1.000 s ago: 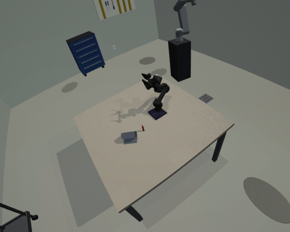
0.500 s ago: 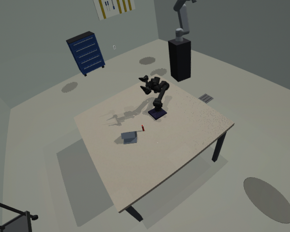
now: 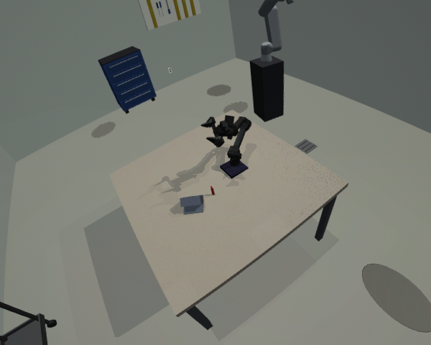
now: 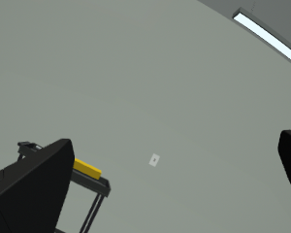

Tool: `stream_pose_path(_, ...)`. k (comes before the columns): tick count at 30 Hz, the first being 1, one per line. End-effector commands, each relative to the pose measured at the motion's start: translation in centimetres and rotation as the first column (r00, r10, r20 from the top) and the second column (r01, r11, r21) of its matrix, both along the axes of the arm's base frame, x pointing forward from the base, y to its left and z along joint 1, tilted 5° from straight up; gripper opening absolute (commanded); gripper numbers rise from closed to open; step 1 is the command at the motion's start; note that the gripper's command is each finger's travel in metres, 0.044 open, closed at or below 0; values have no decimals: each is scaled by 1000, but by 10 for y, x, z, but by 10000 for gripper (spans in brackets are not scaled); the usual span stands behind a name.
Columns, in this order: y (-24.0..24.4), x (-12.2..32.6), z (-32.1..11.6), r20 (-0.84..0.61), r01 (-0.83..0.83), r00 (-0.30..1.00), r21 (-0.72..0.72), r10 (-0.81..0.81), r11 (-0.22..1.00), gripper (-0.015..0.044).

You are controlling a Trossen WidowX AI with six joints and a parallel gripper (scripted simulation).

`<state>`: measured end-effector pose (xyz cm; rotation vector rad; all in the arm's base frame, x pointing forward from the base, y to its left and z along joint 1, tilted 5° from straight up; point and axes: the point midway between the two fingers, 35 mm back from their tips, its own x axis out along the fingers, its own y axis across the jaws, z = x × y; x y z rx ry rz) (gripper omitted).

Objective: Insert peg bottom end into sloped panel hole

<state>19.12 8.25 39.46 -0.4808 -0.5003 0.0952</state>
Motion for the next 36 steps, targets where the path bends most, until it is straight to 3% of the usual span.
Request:
stream_pose_path(1, 11, 9, -4, -55, -34, 998, -12, 33, 999, 440)
stream_pose_path(19, 54, 50, -42, -355, -151, 927, -52, 123, 987, 440)
stream_pose_path(36, 83, 79, -92, -636, -203, 760, -35, 135, 978, 440)
